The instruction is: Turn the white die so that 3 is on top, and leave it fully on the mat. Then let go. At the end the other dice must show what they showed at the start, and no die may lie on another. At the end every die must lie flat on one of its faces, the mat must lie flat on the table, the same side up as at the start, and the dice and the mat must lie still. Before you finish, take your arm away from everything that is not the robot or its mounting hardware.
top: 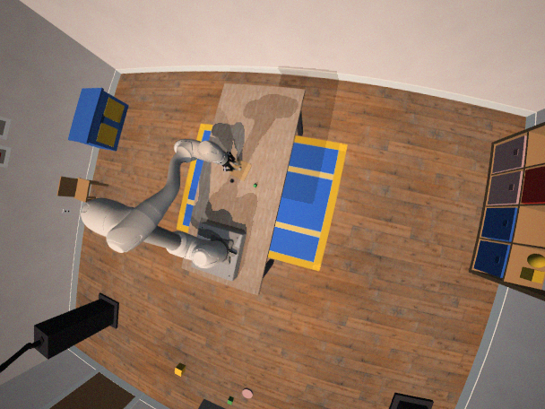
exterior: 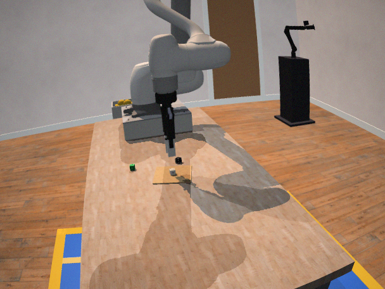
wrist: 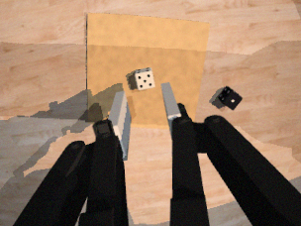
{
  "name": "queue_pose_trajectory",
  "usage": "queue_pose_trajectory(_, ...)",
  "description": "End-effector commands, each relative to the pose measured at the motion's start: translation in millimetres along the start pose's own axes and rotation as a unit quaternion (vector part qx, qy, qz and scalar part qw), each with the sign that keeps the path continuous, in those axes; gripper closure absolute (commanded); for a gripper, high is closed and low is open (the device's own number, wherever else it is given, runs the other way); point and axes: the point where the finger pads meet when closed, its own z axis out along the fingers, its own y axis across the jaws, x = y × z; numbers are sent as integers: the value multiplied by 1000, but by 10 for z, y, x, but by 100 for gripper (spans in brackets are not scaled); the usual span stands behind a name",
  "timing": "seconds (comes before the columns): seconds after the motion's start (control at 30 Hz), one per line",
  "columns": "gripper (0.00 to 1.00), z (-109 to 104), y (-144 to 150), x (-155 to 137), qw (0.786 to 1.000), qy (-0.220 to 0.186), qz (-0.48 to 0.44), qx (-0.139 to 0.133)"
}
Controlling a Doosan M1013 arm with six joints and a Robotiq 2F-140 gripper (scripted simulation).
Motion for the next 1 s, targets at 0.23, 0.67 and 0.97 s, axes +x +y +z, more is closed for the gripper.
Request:
queue_pose_trajectory(0.23, 79, 0, 0, 0, 1000, 0, 0, 0)
queue_pose_trajectory(0.67, 79, 55, 0, 0, 1000, 0, 0, 0)
queue_pose_trajectory(0.97, 79, 155, 0, 1, 1000, 0, 0, 0)
